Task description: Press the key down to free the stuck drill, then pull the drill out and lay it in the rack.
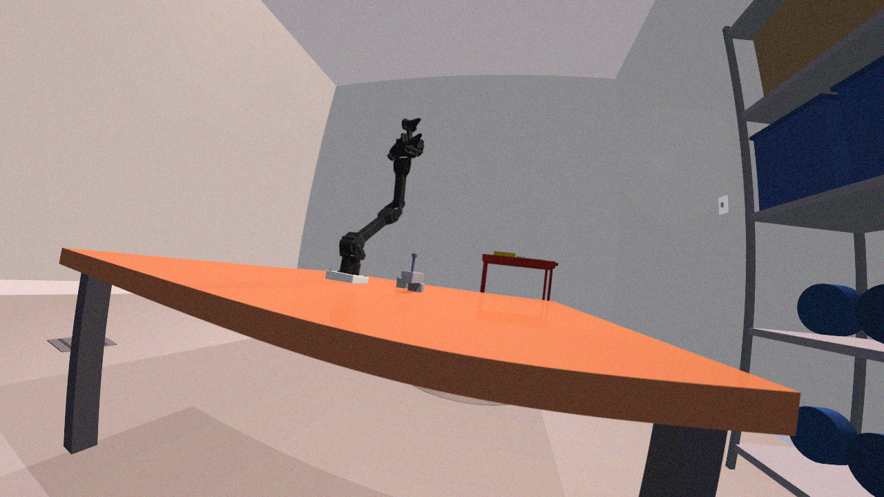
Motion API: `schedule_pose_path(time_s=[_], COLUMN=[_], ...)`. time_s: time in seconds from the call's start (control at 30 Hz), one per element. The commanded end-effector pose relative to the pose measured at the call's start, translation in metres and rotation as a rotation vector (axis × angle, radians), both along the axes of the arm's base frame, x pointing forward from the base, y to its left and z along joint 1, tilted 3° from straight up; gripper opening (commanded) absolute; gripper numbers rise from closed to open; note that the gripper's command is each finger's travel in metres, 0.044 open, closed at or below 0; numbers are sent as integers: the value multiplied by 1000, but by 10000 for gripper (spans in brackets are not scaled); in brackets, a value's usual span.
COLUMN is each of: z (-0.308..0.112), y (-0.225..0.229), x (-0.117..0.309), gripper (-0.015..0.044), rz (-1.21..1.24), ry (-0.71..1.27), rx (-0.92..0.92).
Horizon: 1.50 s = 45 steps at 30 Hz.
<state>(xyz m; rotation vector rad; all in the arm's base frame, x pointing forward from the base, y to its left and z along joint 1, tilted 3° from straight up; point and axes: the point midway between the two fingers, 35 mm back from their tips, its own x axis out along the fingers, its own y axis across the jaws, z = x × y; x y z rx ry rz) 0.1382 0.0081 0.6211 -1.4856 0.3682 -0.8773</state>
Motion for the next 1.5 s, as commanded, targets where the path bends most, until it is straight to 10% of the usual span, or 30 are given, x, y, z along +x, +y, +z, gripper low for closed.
schedule_pose_path(time_s=[0.0, 0.47, 1.03, 1.47], z=[0, -19, -169, -363], y=[0, -75, -212, -176], x=[0, -30, 40, 125], gripper=[374, 6, 0, 0], rz=[0, 109, 179, -102], ry=[0, -172, -251, 268], rx=[0, 313, 1198, 1723])
